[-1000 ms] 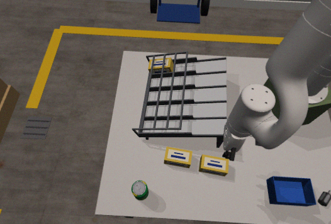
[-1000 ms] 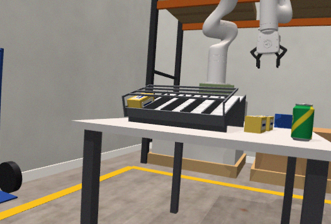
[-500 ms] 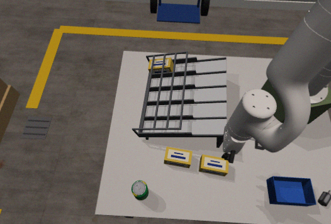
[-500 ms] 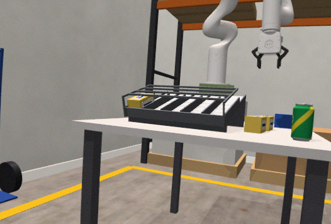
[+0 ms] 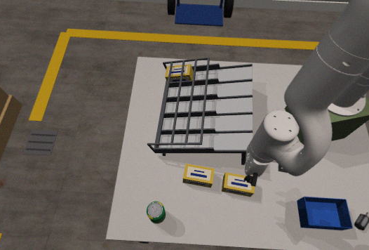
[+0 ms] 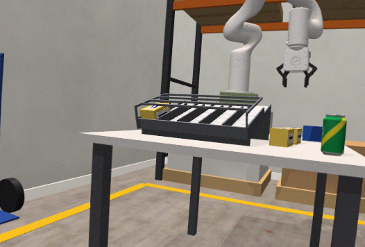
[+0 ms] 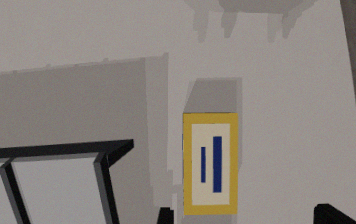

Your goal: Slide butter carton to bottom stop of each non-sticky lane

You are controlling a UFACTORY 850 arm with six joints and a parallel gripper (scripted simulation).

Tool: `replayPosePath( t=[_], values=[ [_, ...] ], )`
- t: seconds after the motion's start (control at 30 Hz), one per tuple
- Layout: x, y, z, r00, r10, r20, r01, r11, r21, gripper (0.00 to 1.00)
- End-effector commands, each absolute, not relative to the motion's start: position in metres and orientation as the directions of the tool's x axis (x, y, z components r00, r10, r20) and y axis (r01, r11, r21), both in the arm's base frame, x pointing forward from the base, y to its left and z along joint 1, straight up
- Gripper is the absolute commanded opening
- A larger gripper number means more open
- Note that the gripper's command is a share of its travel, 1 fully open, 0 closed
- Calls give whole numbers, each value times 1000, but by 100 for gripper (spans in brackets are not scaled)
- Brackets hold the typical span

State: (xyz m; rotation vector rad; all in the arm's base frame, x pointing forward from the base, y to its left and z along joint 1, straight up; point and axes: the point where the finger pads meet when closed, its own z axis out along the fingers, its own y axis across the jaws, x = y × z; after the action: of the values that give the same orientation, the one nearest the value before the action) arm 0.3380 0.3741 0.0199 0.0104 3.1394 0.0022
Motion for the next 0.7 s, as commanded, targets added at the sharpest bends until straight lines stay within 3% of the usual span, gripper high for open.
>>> replayPosePath(
  t=[0.0,0.67],
  values=[
    [339,375,23,-1000,7,-4,7,1000,3,90],
    [339,375,-30,-1000,7,-4,7,1000,3,90]
  ],
)
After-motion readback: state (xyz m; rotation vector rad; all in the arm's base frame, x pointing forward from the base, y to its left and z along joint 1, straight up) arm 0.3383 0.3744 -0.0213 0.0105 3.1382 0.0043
